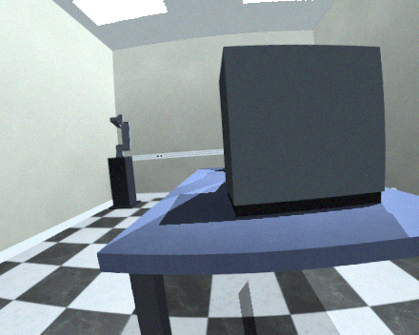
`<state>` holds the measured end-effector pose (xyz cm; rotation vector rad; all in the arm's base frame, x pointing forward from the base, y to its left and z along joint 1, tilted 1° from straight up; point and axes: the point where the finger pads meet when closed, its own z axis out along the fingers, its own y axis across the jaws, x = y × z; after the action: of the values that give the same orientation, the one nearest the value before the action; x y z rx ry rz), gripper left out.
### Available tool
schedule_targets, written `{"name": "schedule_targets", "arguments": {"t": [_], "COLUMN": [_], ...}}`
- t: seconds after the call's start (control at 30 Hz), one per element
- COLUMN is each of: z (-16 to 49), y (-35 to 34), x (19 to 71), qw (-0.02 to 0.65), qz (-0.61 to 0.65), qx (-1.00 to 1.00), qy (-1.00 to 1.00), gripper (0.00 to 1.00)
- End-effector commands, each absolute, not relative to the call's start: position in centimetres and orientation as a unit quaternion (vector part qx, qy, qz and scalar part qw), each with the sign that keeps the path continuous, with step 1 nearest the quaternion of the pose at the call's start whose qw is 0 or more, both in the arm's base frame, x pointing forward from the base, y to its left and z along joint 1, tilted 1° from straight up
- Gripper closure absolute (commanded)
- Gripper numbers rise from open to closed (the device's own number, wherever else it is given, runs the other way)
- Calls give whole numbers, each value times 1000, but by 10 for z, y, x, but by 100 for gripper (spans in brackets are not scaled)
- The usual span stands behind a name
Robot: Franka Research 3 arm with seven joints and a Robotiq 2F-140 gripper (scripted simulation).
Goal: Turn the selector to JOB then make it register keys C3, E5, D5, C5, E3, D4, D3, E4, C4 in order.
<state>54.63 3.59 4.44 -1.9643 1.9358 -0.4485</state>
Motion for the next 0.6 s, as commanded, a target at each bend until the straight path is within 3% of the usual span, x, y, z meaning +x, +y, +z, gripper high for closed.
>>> {"name": "schedule_targets", "arguments": {"t": [0.0, 0.57], "z": [45, 47], "y": [35, 35], "x": [548, 547], "qw": [174, 174], "qz": [-160, -160], "qx": [-692, -692], "qy": [682, 682], "gripper": [90, 90]}}
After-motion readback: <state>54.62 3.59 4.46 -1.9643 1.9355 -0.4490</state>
